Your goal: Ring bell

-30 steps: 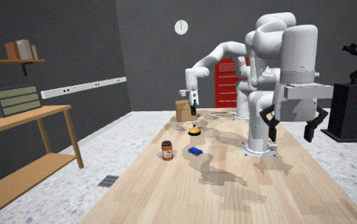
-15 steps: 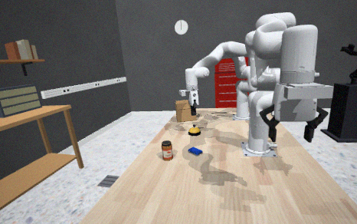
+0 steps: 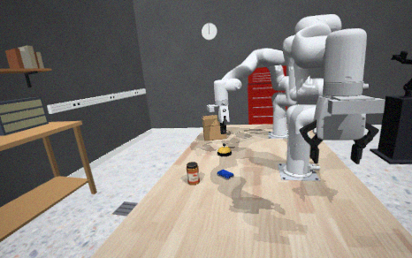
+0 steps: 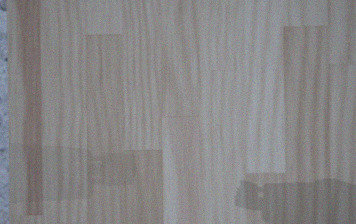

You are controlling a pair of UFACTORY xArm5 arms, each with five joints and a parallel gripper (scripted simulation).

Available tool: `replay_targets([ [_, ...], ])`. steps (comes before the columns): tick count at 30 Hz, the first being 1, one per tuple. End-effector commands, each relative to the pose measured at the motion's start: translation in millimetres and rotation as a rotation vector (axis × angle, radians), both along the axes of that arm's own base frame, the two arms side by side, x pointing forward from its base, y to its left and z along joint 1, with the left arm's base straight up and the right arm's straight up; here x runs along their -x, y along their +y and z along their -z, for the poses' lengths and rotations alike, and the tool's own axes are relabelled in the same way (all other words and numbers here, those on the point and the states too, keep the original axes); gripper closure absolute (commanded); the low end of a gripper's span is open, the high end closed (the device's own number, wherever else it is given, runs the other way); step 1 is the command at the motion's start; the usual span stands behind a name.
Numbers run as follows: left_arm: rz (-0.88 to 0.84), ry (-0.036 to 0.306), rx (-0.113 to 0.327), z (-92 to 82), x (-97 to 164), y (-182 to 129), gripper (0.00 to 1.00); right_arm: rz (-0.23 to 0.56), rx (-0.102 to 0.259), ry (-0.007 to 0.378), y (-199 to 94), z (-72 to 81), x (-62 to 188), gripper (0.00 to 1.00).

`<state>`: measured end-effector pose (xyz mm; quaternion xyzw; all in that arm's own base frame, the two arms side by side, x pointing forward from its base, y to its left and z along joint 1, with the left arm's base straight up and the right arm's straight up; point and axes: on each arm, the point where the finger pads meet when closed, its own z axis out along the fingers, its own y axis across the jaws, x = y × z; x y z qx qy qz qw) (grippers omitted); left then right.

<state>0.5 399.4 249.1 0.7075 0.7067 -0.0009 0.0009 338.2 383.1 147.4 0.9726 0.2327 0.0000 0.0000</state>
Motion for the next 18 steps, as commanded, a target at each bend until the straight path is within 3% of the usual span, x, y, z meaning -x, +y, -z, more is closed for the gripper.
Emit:
replay_targets([
  [1, 0.000, 0.000, -0.003, -0.9, 0.0, 0.6, 0.00, 0.000, -0.002, -0.002, 0.6, 3.6, -0.5, 1.00],
  [18, 0.000, 0.000, -0.003, -0.9, 0.0, 0.6, 0.00, 0.000, -0.002, -0.002, 1.0, 30.4, -1.0, 1.00],
])
